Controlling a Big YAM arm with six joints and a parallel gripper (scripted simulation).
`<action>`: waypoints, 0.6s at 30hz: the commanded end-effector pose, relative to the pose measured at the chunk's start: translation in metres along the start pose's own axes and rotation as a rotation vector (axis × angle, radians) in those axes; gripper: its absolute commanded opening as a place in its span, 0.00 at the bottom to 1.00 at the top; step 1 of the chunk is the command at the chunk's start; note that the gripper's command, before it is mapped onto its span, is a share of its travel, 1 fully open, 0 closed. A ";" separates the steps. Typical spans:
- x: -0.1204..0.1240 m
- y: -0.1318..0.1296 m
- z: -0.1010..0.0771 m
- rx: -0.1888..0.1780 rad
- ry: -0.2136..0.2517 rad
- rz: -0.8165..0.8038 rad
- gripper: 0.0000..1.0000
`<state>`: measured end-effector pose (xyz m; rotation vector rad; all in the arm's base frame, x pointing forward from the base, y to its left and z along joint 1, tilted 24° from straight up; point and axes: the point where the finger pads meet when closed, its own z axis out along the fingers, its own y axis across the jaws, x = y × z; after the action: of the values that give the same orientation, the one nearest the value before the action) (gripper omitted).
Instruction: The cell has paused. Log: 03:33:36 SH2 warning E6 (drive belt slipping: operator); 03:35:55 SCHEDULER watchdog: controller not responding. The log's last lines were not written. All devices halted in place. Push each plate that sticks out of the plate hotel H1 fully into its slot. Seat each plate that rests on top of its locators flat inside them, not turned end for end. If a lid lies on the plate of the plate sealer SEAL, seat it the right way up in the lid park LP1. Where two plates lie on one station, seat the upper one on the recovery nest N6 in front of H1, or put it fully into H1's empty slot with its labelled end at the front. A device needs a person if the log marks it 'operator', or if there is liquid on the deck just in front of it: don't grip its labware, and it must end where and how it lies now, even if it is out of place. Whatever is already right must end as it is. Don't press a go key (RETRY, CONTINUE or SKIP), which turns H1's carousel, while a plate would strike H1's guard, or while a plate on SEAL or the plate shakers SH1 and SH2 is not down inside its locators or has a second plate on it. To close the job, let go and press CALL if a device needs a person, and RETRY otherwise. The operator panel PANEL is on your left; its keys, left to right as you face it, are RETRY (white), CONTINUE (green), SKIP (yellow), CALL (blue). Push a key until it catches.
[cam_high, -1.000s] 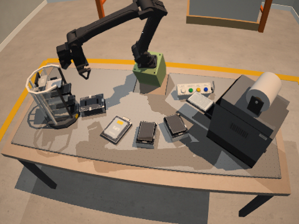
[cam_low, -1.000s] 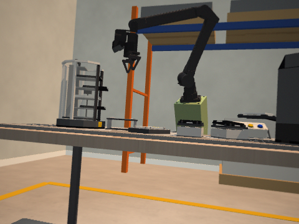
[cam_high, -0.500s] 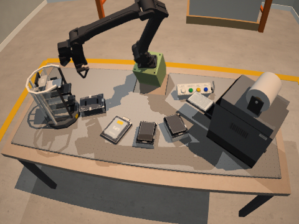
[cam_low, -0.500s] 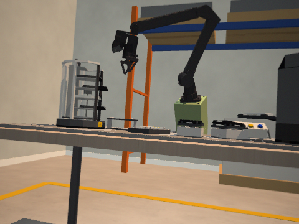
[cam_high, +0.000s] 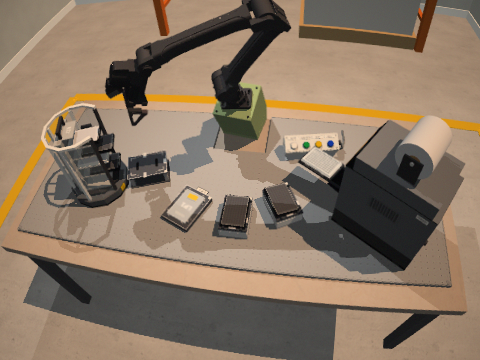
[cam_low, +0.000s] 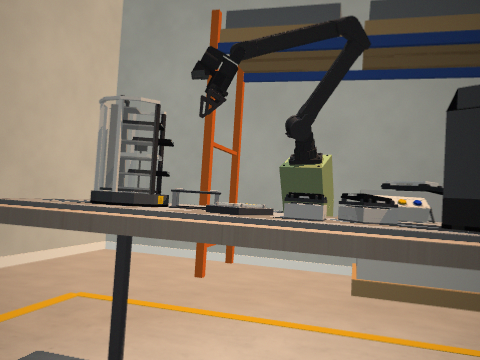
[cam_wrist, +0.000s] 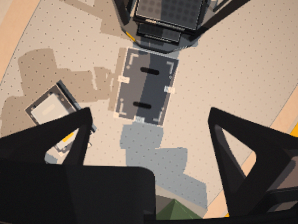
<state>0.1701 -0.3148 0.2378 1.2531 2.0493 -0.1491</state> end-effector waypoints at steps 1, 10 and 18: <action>-0.008 0.004 0.000 0.008 -0.079 0.035 1.00; -0.009 0.004 -0.001 0.039 -0.280 0.092 1.00; -0.009 0.004 -0.002 0.058 -0.413 0.131 1.00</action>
<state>0.1697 -0.3170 0.2366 1.2715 1.6949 -0.3704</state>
